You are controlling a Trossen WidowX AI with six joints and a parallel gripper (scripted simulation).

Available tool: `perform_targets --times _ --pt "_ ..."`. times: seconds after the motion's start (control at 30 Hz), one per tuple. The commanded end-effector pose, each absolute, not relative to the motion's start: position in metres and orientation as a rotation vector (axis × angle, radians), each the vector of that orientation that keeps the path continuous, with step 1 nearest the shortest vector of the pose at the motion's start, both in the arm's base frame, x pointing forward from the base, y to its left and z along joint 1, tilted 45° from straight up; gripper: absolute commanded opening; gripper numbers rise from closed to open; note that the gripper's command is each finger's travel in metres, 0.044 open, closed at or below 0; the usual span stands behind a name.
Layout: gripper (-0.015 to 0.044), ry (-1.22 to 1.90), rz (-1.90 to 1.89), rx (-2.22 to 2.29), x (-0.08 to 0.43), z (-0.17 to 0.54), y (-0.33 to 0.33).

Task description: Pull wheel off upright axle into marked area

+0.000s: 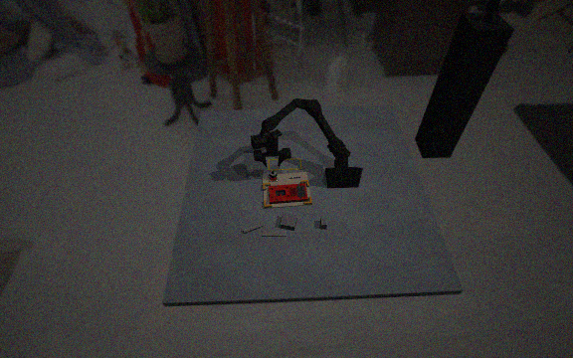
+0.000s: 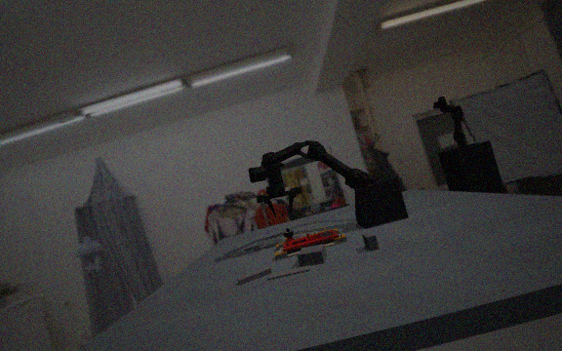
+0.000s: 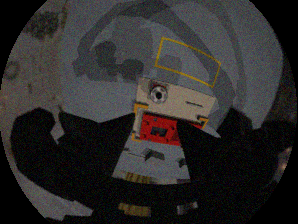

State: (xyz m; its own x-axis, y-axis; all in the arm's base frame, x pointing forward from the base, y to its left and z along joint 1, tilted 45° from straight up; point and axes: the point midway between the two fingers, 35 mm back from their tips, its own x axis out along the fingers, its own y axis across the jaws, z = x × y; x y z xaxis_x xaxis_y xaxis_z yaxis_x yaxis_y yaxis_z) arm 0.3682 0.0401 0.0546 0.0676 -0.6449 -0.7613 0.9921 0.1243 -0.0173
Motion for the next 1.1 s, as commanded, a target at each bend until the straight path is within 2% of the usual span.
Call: perform_targets --times 0.0,0.37,0.7,1.07 --pt "0.0300 0.604 -1.452 0.624 0.367 0.056 0.025" --pt "0.0300 0.604 -1.452 0.625 0.368 0.054 0.021" --pt "0.0300 0.601 -1.452 0.623 0.371 0.007 -0.029" --pt "0.0300 0.600 -1.452 0.622 0.372 0.006 -0.031"
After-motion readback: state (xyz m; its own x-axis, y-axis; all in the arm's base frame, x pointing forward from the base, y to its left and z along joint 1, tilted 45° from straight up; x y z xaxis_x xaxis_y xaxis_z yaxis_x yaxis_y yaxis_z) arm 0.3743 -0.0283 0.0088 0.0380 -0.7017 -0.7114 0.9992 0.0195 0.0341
